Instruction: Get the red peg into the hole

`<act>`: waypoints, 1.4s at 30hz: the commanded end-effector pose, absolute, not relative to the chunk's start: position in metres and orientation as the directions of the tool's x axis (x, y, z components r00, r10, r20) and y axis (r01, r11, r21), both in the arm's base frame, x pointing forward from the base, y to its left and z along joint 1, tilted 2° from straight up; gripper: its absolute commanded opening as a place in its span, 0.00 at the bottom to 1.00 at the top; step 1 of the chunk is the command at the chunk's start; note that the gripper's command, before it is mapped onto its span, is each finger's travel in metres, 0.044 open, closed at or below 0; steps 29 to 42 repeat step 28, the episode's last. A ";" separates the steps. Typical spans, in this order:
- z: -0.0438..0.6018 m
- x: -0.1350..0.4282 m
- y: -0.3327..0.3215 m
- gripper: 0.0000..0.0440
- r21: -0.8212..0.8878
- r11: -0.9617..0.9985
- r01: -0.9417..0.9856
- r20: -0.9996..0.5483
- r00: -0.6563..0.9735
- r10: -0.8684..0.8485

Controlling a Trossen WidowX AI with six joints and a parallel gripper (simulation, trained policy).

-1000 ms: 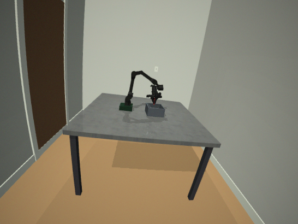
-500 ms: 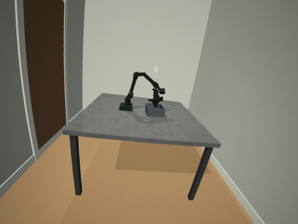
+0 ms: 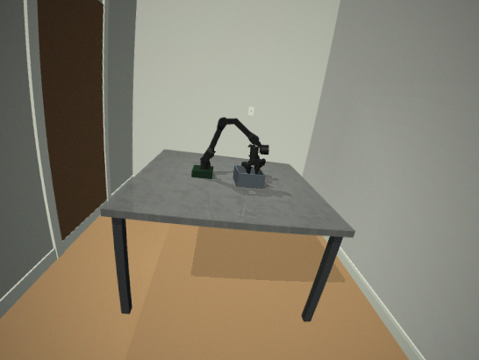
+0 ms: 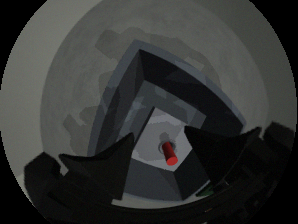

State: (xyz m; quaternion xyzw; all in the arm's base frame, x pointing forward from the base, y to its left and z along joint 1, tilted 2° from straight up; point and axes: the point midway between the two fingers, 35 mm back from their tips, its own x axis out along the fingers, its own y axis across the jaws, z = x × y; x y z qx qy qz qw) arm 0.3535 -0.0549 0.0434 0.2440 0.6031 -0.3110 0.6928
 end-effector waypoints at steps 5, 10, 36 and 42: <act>0.065 0.388 -0.053 1.00 0.044 0.705 0.707 -0.989 0.133 -0.071; 0.080 0.408 -0.047 1.00 0.100 0.719 0.688 -0.983 0.180 -0.035; 0.091 0.423 -0.042 1.00 0.142 0.727 0.672 -0.976 0.219 -0.012; 0.091 0.423 -0.042 1.00 0.142 0.727 0.672 -0.976 0.219 -0.012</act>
